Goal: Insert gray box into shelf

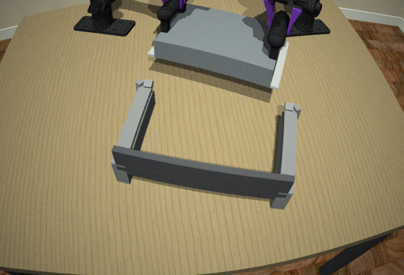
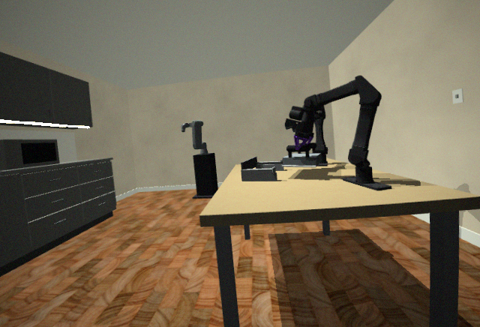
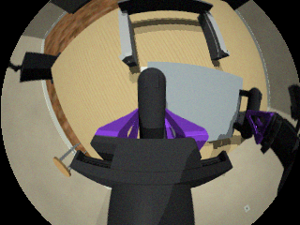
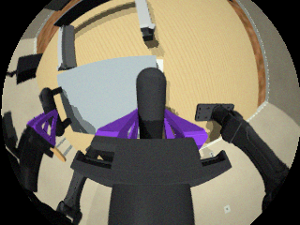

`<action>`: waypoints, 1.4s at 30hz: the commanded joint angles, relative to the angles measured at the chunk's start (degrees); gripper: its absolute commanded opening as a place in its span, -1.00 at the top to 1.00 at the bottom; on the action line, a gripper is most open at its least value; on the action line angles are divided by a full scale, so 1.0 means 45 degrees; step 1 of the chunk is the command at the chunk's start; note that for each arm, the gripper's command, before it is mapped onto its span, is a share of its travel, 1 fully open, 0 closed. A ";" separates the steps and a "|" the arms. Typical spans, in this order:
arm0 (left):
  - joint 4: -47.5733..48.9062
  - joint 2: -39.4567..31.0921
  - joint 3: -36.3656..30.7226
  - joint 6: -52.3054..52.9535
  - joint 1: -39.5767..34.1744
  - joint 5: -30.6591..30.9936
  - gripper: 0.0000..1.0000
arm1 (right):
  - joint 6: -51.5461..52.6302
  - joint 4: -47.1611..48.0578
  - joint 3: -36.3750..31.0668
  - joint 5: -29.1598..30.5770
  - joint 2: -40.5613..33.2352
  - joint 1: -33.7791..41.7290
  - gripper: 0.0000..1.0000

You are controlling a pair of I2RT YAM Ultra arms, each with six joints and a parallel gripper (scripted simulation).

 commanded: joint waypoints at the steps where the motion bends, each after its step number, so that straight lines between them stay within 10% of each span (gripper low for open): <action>1: 0.0726 -0.0792 0.0194 -0.0214 0.0045 -0.0355 0.68 | -0.0205 0.0368 0.0980 0.0554 -0.0456 -0.0140 0.68; 42: 0.0703 -0.0859 0.0378 -0.0321 -0.0050 -0.0392 0.68 | -0.0372 0.0409 0.0989 0.0531 -0.0444 -0.0177 0.68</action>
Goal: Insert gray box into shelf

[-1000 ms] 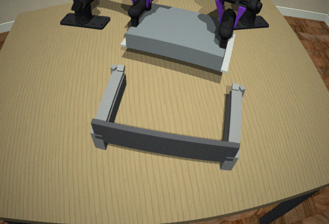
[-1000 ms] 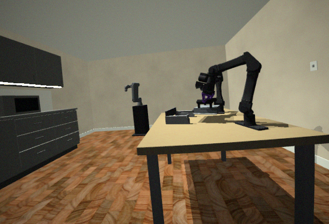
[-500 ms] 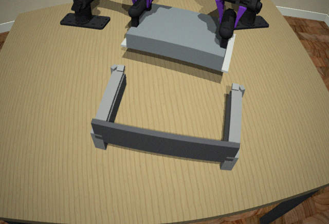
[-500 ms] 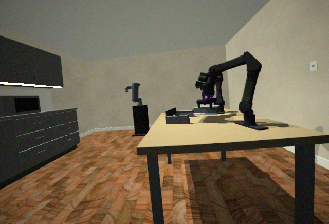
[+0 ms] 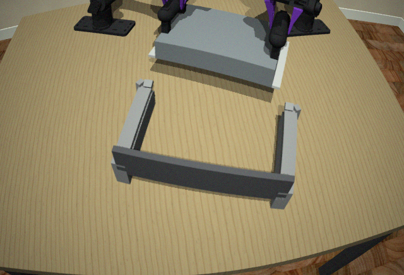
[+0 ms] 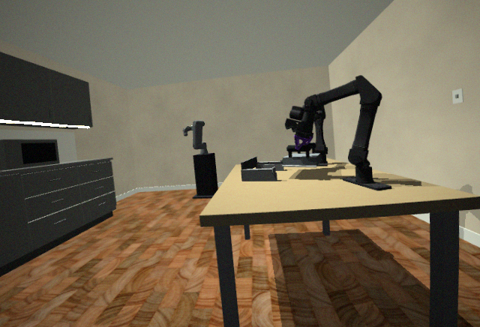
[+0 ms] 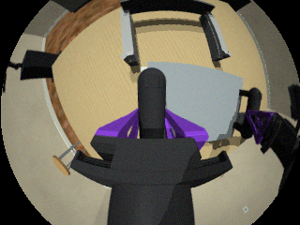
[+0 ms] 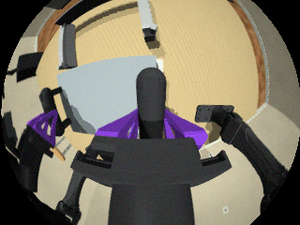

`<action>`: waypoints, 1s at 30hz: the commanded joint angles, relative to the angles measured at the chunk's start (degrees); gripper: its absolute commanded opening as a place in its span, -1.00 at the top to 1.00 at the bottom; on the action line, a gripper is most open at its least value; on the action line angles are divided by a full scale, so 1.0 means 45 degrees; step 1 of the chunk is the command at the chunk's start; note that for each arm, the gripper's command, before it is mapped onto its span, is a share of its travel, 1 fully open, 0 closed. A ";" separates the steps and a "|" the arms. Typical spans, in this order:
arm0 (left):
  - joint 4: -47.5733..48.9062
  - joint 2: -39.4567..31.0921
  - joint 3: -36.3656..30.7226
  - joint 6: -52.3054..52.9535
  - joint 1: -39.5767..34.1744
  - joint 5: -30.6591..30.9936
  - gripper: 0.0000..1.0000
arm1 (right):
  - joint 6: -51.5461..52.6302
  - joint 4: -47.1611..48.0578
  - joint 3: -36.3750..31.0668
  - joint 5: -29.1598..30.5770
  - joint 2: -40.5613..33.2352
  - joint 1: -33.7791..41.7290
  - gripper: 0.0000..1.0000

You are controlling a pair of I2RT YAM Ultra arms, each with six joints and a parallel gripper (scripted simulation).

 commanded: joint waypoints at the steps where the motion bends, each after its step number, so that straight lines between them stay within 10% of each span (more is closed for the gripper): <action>1: 0.0752 -0.0772 0.0422 -0.0151 -0.0045 -0.0299 0.68 | -0.0095 0.0326 0.0965 0.0536 -0.0478 -0.0090 0.68; 30: 0.0431 -0.0853 0.0983 0.0184 -0.0076 -0.0462 0.68 | 0.0179 -0.0211 0.0986 0.0818 -0.0663 -0.0160 0.68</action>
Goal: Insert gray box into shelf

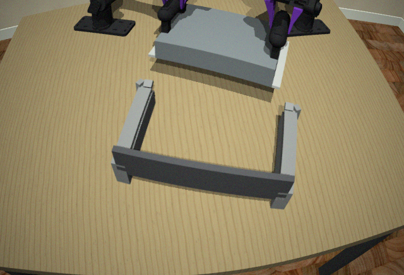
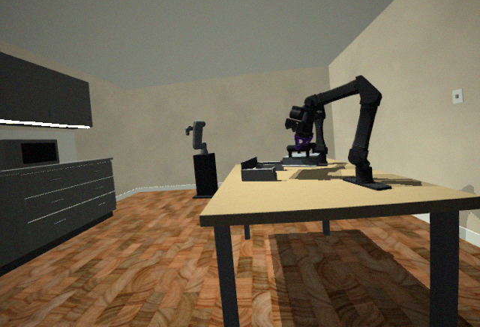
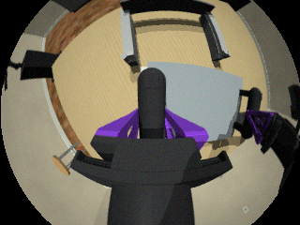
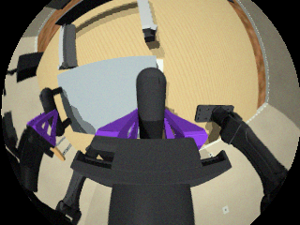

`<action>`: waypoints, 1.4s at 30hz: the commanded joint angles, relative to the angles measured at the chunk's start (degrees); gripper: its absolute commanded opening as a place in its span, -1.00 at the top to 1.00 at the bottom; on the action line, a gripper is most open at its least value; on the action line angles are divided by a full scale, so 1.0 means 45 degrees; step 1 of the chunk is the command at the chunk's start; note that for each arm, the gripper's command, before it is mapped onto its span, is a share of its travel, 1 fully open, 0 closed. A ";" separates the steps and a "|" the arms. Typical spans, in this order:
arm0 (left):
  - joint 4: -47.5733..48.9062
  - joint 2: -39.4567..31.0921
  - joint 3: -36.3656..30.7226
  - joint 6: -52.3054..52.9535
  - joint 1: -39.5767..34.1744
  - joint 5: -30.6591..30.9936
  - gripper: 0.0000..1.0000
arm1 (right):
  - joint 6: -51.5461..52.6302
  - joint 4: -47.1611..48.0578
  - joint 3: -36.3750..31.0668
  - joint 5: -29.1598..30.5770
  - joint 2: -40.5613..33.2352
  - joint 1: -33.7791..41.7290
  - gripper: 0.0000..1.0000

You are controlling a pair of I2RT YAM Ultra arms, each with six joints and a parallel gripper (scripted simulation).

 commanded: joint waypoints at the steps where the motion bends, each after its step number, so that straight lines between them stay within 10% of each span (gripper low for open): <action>1: 0.0470 -0.0832 0.0868 0.0183 -0.0074 -0.0460 0.68 | 0.0175 -0.0154 0.0936 0.0809 -0.0660 -0.0165 0.68; 42: 0.0609 -0.0737 0.0295 -0.0239 -0.0024 -0.0387 0.68 | -0.0512 0.0555 0.0501 0.0575 -0.0387 -0.0313 0.68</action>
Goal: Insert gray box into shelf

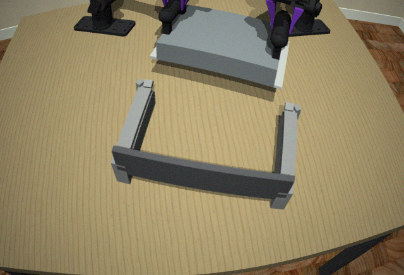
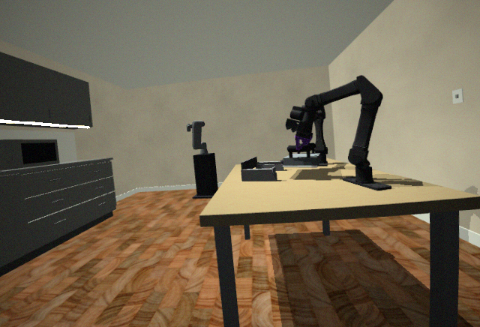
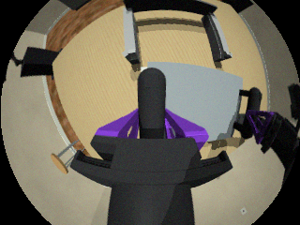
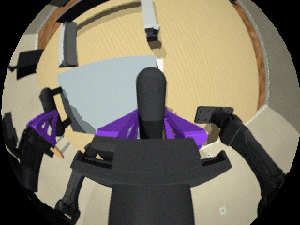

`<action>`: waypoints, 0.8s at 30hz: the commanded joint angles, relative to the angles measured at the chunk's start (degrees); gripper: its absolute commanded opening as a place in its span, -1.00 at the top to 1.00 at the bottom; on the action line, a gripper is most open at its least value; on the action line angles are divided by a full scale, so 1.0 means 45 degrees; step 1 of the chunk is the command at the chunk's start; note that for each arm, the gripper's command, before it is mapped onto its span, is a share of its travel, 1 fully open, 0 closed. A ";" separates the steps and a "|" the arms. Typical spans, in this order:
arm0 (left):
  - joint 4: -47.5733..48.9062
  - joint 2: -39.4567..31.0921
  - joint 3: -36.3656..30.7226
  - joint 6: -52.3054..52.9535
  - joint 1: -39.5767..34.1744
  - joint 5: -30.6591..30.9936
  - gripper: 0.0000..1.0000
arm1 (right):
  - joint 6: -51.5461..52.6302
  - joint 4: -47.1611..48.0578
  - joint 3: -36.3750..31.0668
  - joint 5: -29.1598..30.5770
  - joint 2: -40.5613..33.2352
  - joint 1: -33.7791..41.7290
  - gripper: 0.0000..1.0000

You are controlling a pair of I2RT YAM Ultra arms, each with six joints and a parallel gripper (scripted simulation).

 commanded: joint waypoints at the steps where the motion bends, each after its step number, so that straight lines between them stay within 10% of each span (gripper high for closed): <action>1: 0.0613 -0.0738 0.0612 -0.0144 -0.0052 -0.0289 0.68 | -0.0080 0.0399 0.0658 0.0726 -0.0550 -0.0205 0.68; 24: 0.0710 -0.0758 -0.0237 -0.0471 0.0132 -0.0426 0.68 | -0.0639 0.0704 0.0379 0.0644 -0.0378 -0.0394 0.68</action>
